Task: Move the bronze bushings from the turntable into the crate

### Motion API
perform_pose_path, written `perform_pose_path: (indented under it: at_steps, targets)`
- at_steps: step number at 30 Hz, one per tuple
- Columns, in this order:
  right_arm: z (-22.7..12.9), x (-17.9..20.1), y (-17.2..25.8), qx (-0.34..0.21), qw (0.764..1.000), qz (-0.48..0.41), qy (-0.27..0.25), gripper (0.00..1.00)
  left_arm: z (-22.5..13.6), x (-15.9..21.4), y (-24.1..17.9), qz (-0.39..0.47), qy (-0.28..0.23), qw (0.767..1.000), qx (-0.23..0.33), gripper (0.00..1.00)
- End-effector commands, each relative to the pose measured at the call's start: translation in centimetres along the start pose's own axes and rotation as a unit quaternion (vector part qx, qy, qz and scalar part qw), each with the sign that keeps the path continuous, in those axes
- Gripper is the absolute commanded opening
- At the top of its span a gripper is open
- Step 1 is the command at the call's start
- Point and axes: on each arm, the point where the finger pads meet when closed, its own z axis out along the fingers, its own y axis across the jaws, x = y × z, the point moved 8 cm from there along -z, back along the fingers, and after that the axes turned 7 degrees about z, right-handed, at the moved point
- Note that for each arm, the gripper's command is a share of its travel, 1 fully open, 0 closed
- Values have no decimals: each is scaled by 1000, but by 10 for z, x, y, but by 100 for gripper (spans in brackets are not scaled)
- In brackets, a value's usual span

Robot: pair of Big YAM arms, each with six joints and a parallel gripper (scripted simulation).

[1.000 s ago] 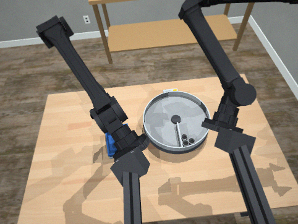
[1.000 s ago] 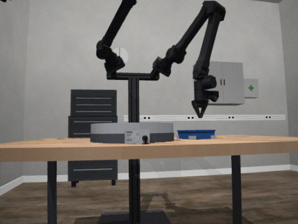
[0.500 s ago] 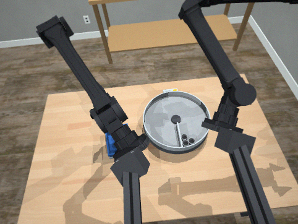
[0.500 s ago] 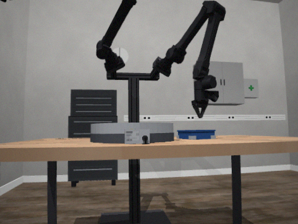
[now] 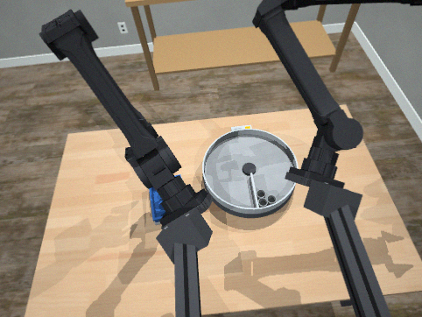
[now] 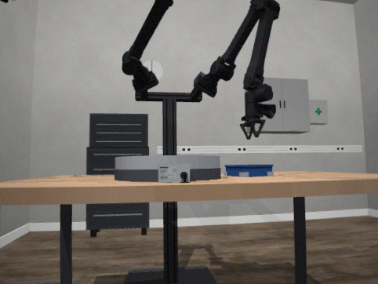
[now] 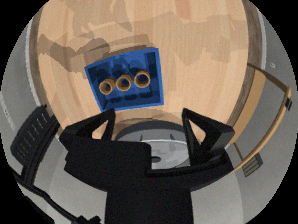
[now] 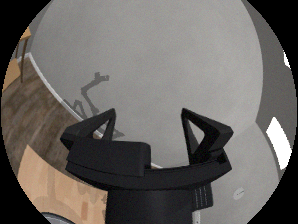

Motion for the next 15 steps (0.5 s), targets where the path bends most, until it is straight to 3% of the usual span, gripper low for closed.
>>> perform_pose_path:
  at_steps: [1, 8, 15]
  targets:
    - [-3, -29, -2, 4, 1000, -4, -28, 100, -22, 0, -3, -4, -1, 1000, 3, 100]
    - [-3, -29, -2, 4, 1000, -4, -28, 100, -55, -1, -4, -4, -2, 1000, 5, 100]
    - [-3, -29, -2, 4, 1000, -4, -28, 100, -50, -3, 1, -3, 0, 1000, -9, 100]
